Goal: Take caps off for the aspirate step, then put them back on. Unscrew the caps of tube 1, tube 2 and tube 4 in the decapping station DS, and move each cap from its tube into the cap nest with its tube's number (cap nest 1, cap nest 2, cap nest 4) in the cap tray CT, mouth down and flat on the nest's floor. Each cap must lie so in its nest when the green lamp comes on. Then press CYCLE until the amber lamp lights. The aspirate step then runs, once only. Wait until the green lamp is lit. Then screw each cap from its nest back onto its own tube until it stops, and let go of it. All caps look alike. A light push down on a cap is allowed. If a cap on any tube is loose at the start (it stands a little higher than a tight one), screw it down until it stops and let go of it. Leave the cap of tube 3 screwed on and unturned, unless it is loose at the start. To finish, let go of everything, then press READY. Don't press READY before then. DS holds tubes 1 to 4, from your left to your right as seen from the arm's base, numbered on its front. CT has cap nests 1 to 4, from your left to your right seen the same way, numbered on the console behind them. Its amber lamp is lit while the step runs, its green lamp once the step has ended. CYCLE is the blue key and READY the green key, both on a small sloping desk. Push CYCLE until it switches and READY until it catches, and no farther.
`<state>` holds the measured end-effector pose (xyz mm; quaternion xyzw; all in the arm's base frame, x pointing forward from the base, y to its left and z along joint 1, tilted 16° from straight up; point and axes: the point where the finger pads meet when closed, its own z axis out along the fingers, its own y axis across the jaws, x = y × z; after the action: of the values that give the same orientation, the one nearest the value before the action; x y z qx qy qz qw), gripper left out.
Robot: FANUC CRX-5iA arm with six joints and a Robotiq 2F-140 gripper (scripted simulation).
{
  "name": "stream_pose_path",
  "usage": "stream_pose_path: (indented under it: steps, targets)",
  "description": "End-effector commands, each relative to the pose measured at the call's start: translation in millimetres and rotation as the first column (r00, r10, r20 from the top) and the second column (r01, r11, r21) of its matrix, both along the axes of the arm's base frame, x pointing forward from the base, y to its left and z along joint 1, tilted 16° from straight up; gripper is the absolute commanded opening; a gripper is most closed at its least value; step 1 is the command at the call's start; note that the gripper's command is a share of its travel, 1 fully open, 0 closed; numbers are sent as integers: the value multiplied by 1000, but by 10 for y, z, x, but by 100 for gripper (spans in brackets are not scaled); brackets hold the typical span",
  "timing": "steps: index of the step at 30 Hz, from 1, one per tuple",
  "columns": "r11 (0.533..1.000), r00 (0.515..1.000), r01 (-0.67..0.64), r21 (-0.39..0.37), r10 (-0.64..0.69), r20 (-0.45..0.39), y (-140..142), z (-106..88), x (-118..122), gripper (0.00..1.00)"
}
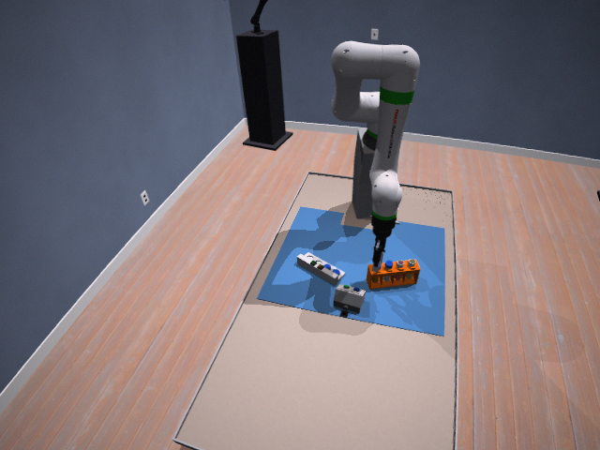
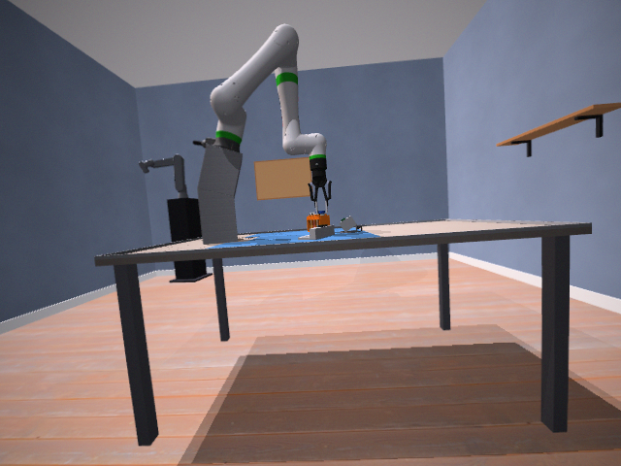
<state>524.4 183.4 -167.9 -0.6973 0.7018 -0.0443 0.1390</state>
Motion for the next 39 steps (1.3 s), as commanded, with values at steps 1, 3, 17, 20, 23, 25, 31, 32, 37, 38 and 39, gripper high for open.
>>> stream_pose_path:
  steps: [1, 3, 17, 20, 23, 25, 31, 32, 37, 38, 39]
  targets:
    - [1000, 1000, 0, -4, 0, -10, 1, 2, 4, 0]
    - [1000, 1000, 0, -4, 0, -10, 1, 2, 4, 0]
    - [989, 990, -143, -42, 144, 6, 1, 3, 4, 0]
    - [956, 958, -283, -82, 285, 17, 1, 4, 3, 0]
    - [902, 907, -415, -123, 420, 22, 1, 5, 3, 0]
    - [902, 907, -415, -123, 420, 22, 1, 5, 3, 0]
    - [735, 749, -646, -205, 662, 14, 0, 6, 3, 0]
    - [701, 717, -679, -218, 697, 10, 0, 6, 3, 0]
    - [507, 533, -815, -279, 846, -18, 0, 8, 2, 0]
    - [507, 533, -815, -279, 846, -18, 0, 8, 2, 0]
    - [507, 533, -815, -279, 846, -18, 0, 8, 2, 0]
